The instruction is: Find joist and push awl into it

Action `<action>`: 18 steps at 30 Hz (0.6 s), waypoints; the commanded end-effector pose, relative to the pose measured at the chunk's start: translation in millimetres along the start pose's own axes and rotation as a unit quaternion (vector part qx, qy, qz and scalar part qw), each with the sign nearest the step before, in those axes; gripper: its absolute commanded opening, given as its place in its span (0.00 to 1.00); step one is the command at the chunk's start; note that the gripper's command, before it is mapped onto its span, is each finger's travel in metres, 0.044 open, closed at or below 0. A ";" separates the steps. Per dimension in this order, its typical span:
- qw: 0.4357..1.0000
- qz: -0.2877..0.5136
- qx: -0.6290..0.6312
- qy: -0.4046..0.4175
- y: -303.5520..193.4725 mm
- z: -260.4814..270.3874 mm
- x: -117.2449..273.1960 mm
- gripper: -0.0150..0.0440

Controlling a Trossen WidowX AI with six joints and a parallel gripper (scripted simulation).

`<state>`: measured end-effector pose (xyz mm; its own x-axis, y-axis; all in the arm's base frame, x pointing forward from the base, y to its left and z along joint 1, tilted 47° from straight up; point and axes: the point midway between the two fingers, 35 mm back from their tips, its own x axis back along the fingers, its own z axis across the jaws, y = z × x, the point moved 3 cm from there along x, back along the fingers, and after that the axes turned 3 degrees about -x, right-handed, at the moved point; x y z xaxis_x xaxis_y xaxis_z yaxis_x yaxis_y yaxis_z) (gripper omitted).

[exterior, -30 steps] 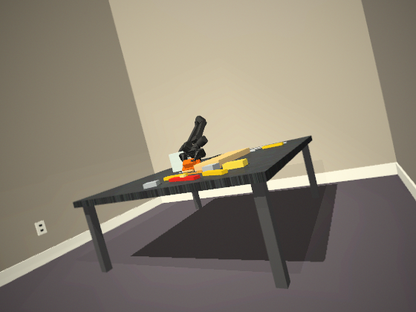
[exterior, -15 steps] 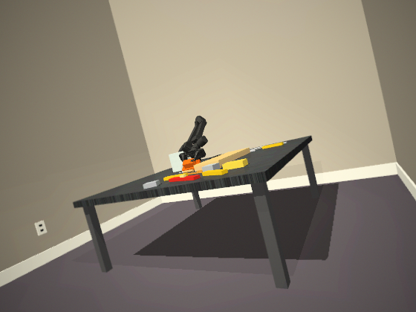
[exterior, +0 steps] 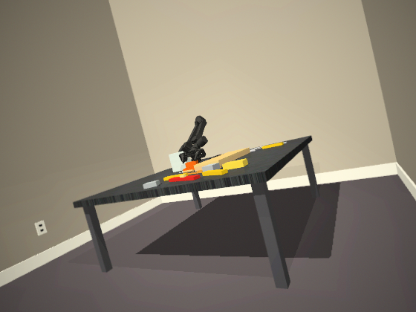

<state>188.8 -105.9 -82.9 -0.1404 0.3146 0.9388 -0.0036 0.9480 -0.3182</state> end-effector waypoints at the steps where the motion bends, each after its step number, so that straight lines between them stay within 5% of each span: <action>1: 1.000 0.000 0.000 0.000 0.0 0.0 0.4 1.00; 18: 1.000 0.000 0.000 0.000 -0.2 -0.8 12.1 1.00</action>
<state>188.3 -102.9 -73.5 -0.1413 0.3117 0.9396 -0.0076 0.9488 -0.3159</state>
